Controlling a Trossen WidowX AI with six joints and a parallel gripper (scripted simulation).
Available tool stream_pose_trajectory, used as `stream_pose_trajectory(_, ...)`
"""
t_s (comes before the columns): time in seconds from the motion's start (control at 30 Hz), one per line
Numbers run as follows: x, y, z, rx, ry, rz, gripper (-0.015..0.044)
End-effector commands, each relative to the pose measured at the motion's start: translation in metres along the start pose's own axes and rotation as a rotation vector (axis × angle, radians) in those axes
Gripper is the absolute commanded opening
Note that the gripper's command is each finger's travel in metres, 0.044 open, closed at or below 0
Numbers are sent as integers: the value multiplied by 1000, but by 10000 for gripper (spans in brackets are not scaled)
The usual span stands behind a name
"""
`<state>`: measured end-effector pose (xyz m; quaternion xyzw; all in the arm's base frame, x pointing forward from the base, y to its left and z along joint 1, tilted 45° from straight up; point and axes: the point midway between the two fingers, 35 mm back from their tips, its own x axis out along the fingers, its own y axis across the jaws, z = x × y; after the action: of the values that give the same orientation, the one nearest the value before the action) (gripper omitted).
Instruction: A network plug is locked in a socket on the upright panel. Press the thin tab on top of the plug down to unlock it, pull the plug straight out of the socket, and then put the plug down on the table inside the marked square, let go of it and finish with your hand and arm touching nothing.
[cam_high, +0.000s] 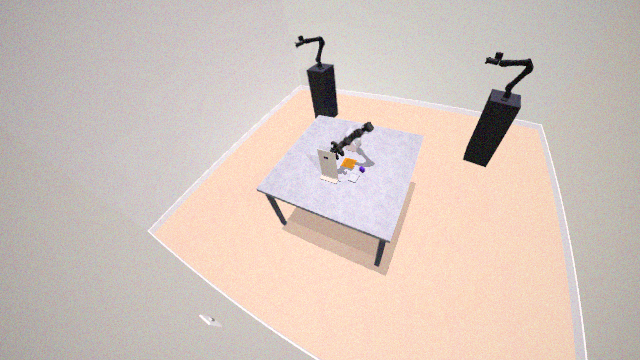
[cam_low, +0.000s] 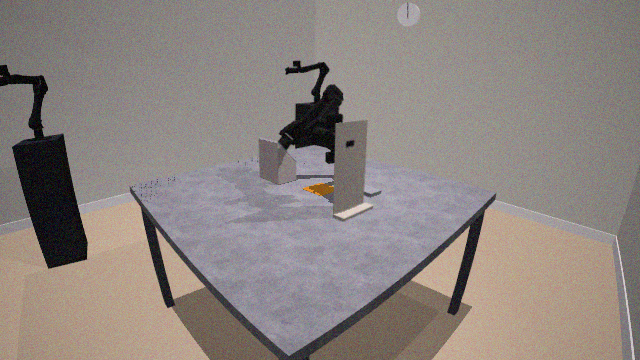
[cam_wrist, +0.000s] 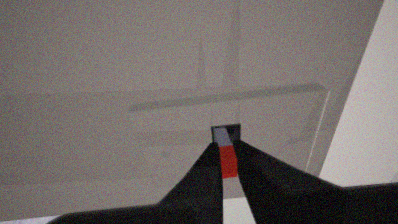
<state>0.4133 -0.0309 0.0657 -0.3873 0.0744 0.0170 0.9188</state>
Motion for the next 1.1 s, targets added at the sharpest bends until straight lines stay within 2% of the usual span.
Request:
stream_pose_trajectory(0.0, -4, 0, -1, 4, 1, 2, 0)
stream_pose_trajectory(1.07, -23, 1, -9, 3, 2, 3, 0)
